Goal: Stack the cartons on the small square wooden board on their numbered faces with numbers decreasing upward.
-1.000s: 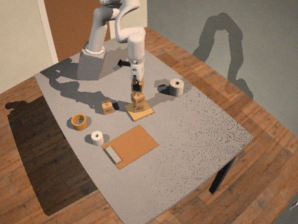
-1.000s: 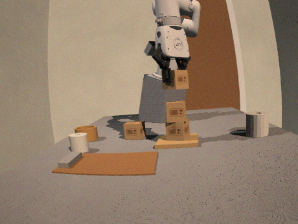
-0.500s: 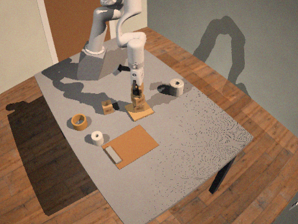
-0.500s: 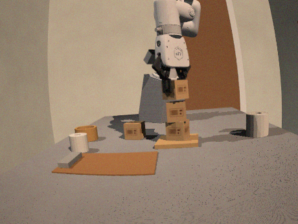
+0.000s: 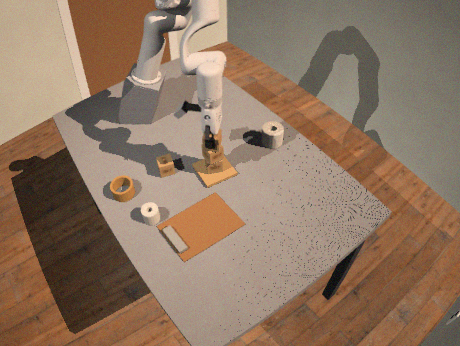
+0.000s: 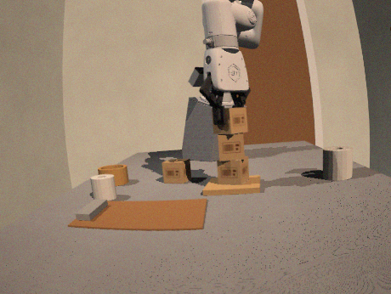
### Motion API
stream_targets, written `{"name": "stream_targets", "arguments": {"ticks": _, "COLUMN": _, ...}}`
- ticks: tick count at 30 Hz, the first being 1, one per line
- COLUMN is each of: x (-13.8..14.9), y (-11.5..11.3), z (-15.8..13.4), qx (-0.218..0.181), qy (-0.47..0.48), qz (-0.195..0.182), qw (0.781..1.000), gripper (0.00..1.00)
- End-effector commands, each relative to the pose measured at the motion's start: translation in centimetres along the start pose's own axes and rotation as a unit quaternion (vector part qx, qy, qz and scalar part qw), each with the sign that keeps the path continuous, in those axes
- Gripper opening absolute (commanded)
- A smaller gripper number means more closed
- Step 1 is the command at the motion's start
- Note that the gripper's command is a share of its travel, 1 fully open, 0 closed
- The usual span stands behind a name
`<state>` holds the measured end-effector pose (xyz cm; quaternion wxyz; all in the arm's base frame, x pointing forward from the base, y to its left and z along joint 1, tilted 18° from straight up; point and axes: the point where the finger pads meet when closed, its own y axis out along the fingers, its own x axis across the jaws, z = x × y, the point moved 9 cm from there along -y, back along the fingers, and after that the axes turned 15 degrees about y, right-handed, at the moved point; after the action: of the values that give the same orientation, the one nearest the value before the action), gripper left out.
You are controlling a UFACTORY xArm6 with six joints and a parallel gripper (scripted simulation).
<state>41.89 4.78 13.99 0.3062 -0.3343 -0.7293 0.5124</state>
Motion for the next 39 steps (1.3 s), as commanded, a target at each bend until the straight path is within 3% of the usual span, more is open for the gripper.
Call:
{"name": "stream_targets", "arguments": {"ticks": 1, "x": 0.0, "y": -0.1, "z": -0.1, "qx": -0.001, "qy": 0.000, "qz": 0.001, "qw": 1.000, "gripper": 1.00}}
{"name": "stream_targets", "arguments": {"ticks": 35, "x": 0.0, "y": -0.2, "z": -0.1, "qx": -0.001, "qy": 0.000, "qz": 0.001, "qw": 1.000, "gripper": 1.00}}
{"name": "stream_targets", "arguments": {"ticks": 39, "x": -0.1, "y": -3.8, "z": -0.1, "qx": -0.003, "qy": 0.000, "qz": 0.000, "qw": 1.000, "gripper": 1.00}}
